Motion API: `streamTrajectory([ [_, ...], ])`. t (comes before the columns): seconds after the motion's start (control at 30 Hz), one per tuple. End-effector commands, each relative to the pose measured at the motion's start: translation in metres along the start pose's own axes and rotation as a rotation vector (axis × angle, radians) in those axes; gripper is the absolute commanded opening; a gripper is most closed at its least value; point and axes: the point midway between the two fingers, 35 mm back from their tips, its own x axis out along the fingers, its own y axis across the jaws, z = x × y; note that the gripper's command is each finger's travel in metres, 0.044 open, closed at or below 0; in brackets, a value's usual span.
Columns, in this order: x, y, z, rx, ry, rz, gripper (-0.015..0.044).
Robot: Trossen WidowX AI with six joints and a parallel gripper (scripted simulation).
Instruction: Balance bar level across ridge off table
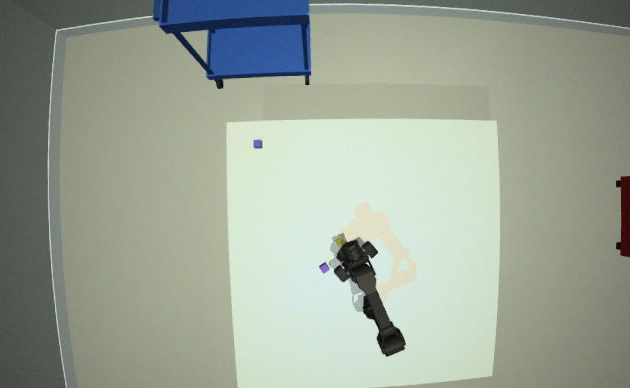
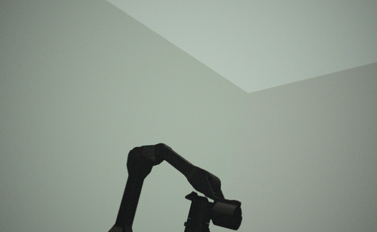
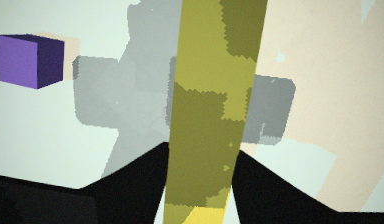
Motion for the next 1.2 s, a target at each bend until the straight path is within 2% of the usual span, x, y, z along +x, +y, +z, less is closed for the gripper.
streamTrajectory([
  [0.0, 0.0006, 0.0004, 0.0005, -0.002, -0.003, 0.004, 0.0],
  [1.17, 0.0035, 0.0004, 0.0006, -0.002, -0.003, 0.004, 0.0],
])
